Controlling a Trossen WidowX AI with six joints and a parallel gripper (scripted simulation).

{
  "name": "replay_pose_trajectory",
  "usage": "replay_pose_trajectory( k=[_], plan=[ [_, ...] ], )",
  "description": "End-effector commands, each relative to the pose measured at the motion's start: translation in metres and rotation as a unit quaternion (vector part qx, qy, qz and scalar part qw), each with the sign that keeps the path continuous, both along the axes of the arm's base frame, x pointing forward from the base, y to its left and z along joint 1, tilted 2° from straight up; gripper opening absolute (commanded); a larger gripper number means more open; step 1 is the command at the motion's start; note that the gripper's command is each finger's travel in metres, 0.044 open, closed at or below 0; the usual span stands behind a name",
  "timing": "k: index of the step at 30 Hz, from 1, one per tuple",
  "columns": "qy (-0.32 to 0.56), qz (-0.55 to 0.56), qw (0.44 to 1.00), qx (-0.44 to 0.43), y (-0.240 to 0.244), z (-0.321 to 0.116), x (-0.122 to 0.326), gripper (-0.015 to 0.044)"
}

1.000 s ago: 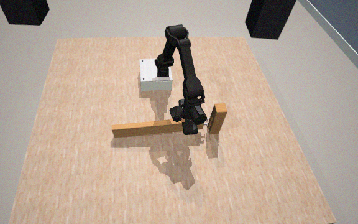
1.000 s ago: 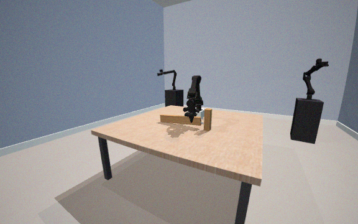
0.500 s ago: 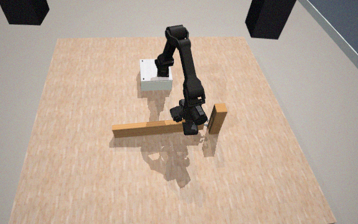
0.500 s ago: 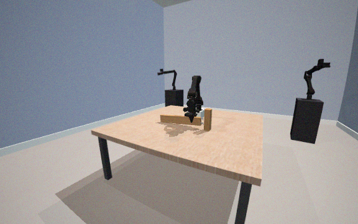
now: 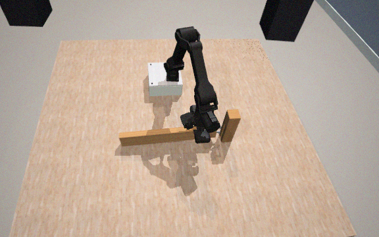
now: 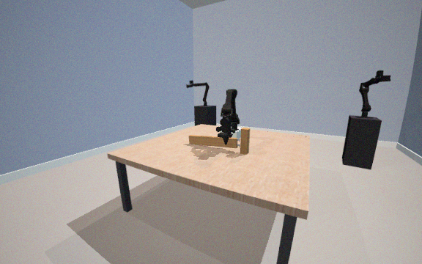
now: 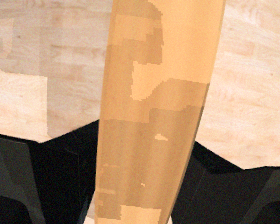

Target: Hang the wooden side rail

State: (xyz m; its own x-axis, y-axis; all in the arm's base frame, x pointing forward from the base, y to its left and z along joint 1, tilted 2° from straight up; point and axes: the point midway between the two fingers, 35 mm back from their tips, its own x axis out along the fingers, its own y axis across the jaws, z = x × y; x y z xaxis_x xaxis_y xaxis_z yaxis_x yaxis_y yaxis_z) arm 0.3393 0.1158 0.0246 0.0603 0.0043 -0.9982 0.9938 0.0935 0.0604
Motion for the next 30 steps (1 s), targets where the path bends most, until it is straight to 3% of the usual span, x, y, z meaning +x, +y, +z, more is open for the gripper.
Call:
replay_pose_trajectory(
  k=[1,30],
  plan=[
    [-0.005,-0.001,1.0,0.0,0.0012,0.0024,0.0025,0.0],
    [-0.005,-0.001,1.0,0.0,0.0041,-0.0001,-0.0009,0.0]
  ],
)
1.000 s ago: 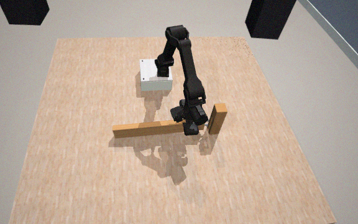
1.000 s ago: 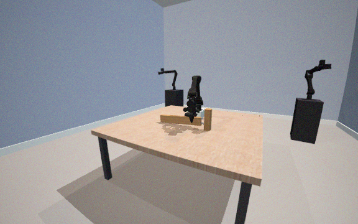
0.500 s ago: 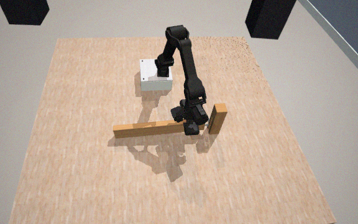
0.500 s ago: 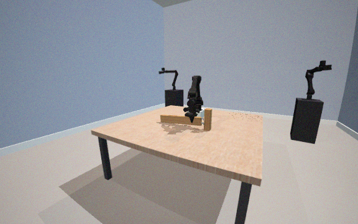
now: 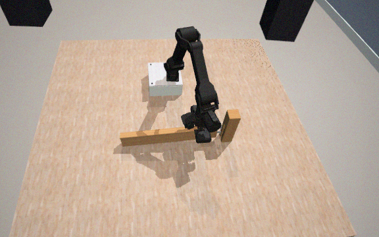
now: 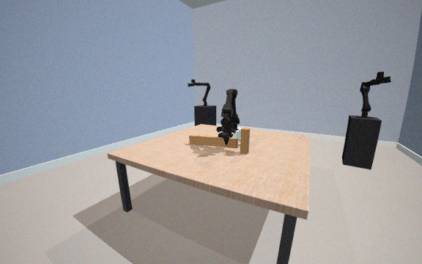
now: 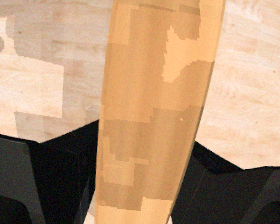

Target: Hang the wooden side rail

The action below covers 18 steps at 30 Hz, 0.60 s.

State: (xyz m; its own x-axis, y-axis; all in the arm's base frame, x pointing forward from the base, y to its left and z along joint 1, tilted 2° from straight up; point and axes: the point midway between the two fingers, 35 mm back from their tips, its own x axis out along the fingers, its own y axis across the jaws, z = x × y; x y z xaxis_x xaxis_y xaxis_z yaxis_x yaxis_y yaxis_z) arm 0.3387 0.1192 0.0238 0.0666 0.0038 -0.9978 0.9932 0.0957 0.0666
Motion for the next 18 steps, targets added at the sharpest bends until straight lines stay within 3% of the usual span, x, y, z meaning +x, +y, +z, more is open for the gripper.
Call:
replay_pose_trajectory(
  k=[1,18],
  plan=[
    [-0.001,-0.002,1.0,0.001,0.0008,0.0008,-0.0004,0.0],
    [-0.001,-0.002,1.0,0.001,0.0029,0.0025,0.0004,0.0]
  ],
)
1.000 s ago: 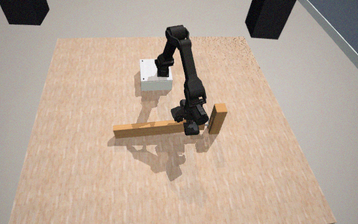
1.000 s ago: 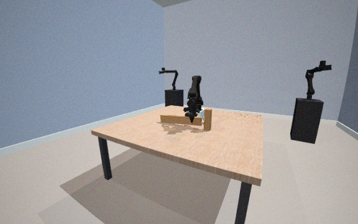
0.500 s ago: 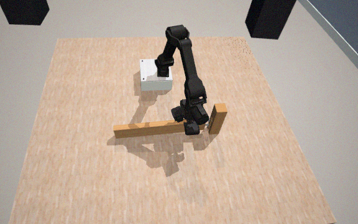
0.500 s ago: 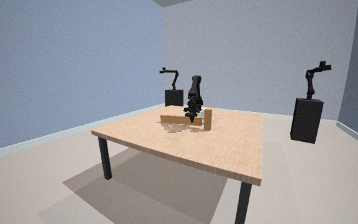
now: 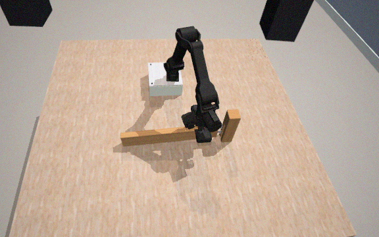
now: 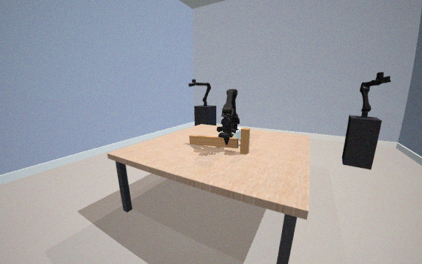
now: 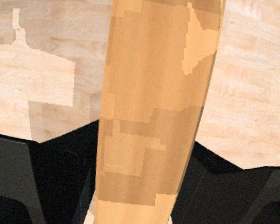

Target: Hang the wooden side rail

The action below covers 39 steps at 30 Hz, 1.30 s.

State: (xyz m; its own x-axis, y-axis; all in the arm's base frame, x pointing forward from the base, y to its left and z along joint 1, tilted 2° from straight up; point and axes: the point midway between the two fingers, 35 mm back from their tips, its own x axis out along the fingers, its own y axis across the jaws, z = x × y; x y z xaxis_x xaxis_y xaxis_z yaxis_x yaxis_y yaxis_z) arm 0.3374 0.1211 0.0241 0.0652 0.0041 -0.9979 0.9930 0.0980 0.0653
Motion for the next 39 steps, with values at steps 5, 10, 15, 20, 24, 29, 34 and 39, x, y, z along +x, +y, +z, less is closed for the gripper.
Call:
replay_pose_trajectory(
  k=[5,10,15,20,24,29,34,39],
  plan=[
    [-0.002,-0.003,1.0,0.001,0.0016,0.0025,0.0023,0.0],
    [-0.002,-0.003,1.0,0.001,0.0023,0.0031,0.0027,0.0],
    [-0.002,-0.003,1.0,0.001,0.0029,0.0031,0.0032,0.0],
    [-0.002,-0.003,1.0,0.001,0.0035,0.0029,0.0037,0.0],
    [-0.002,-0.003,1.0,0.001,0.0039,0.0028,0.0035,0.0],
    [-0.002,-0.003,1.0,0.001,0.0044,0.0023,0.0029,0.0],
    [-0.002,-0.003,1.0,0.001,0.0049,0.0016,0.0023,0.0],
    [-0.002,-0.003,1.0,0.001,0.0054,0.001,0.0017,0.0]
  ],
)
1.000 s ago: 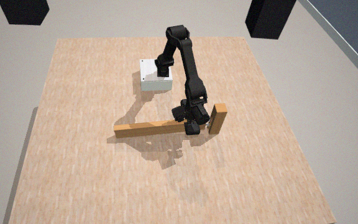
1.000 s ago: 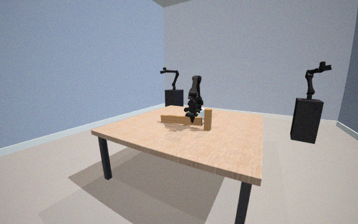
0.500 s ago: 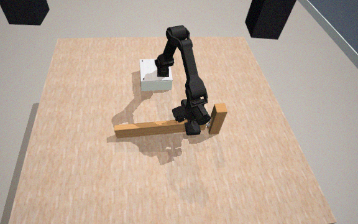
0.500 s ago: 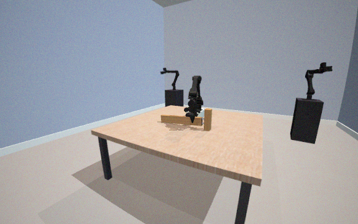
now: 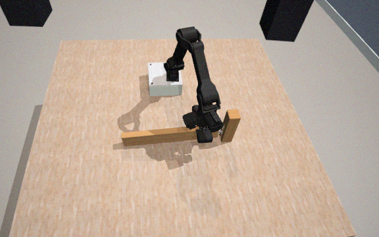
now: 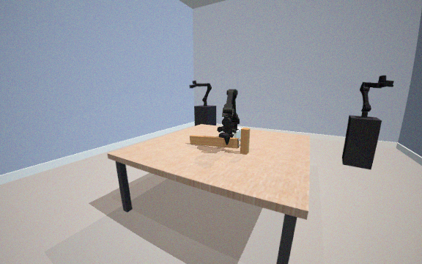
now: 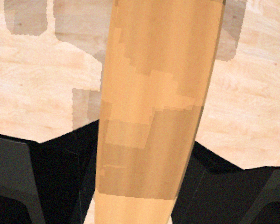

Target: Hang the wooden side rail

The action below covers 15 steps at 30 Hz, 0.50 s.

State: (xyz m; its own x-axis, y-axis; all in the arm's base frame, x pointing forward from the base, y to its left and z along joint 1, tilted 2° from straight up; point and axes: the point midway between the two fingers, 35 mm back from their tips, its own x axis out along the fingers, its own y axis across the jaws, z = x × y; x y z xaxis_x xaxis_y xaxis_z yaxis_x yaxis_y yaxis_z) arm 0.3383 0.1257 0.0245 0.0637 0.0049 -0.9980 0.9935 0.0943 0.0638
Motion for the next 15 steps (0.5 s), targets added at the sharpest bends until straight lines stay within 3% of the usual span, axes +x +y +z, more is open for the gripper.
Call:
replay_pose_trajectory(
  k=[1,15],
  plan=[
    [-0.003,-0.002,1.0,0.0,0.0009,0.0005,0.0006,0.0],
    [-0.003,-0.002,1.0,0.0,0.0023,0.0002,-0.0011,0.0]
  ],
)
